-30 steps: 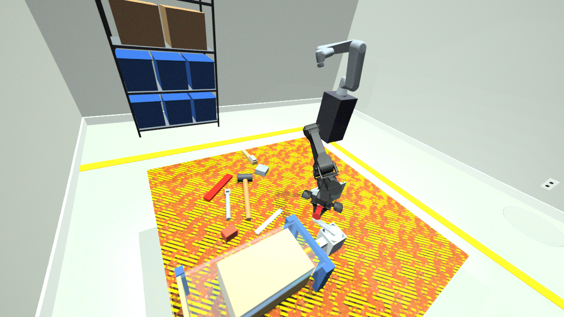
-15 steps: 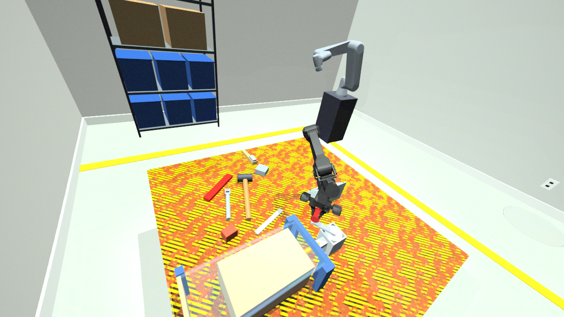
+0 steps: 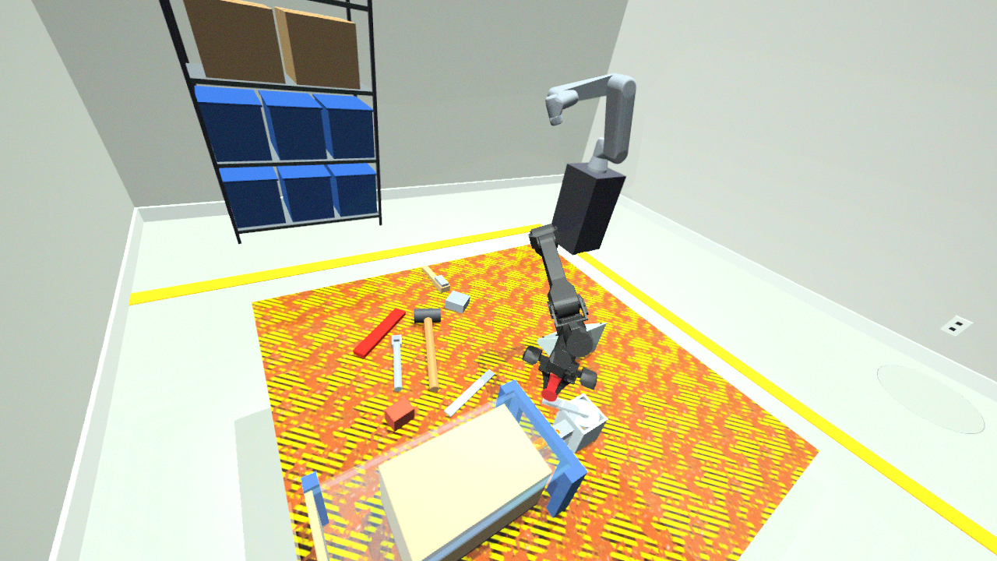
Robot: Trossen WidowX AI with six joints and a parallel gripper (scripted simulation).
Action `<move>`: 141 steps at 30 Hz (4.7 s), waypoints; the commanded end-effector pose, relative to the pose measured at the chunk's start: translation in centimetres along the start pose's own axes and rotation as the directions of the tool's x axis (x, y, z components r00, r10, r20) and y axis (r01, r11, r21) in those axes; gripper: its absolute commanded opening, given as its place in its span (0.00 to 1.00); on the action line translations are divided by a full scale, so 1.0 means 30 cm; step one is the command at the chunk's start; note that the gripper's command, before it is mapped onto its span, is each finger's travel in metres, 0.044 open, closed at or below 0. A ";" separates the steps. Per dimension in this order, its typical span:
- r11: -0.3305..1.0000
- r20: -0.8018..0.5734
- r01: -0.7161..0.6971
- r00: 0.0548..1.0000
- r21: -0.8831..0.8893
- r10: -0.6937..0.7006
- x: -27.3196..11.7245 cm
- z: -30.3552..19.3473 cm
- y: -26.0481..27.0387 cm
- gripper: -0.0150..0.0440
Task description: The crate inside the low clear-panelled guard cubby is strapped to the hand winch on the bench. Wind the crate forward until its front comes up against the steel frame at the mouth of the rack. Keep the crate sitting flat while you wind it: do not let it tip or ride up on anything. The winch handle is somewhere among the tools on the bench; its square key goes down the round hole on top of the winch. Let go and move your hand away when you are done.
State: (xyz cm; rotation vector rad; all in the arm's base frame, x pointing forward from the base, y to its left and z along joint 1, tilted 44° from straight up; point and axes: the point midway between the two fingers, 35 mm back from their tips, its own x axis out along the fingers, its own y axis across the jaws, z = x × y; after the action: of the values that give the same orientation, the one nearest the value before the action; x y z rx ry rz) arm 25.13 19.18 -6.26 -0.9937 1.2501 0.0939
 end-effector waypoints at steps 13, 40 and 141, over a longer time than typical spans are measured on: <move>1.000 0.004 -0.004 1.000 0.006 0.004 0.038 0.074 0.027 0.25; 1.000 0.007 -0.005 1.000 0.007 0.005 0.077 0.165 0.098 0.25; 1.000 0.011 -0.016 1.000 0.009 0.016 0.075 0.195 0.524 0.25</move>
State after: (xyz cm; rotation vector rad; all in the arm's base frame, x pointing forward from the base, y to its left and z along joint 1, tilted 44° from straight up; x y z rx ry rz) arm 23.51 30.95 -16.56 -0.9737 1.2143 0.0781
